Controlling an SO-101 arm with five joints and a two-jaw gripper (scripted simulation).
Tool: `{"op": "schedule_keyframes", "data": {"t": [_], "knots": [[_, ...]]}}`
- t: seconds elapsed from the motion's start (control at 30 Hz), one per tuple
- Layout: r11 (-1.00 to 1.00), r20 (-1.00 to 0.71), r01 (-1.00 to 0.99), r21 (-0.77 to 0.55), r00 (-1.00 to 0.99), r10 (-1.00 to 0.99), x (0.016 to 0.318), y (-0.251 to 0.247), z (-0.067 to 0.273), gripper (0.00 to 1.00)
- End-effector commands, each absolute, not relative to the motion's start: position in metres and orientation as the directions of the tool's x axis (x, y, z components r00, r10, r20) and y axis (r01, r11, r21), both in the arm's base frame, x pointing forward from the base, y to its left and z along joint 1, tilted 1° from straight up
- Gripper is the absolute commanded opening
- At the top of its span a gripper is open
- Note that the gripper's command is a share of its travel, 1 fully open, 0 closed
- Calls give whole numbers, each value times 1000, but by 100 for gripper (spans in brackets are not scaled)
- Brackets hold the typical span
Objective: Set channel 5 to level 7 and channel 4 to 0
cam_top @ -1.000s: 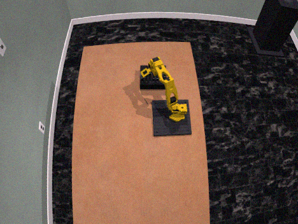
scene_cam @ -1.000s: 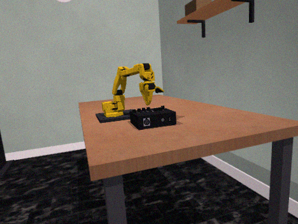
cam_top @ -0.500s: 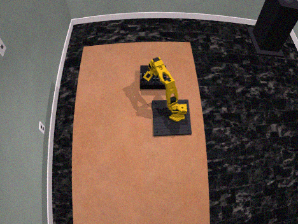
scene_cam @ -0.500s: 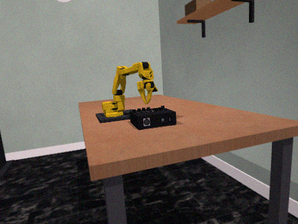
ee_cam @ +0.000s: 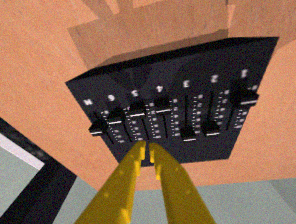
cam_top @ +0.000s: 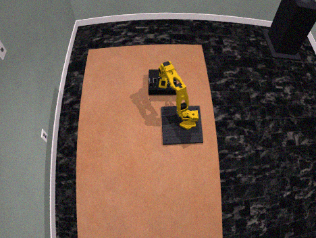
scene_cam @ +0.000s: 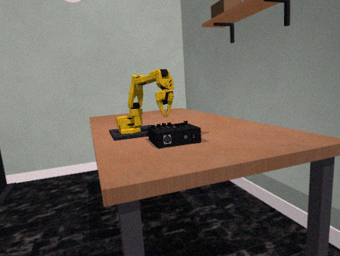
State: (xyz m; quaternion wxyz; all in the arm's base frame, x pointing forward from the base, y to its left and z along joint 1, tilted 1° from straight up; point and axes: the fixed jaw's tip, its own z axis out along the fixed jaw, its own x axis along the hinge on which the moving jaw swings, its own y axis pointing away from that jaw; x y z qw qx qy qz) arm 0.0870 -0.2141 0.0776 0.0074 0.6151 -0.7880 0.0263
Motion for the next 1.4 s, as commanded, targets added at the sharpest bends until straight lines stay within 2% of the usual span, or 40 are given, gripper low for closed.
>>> {"op": "schedule_keyframes", "data": {"t": [0.0,0.27,0.37,0.77,1.37], "knots": [[65,61,-997,-32,-67,-996,86,-211,83,0],[-277,72,-961,-10,275,-959,85,-209,87,0],[-317,73,-948,-7,316,-946,85,-208,87,0],[-714,73,-700,28,714,-697,85,-204,92,0],[-951,56,-302,61,953,-299,86,-199,96,0]]}}
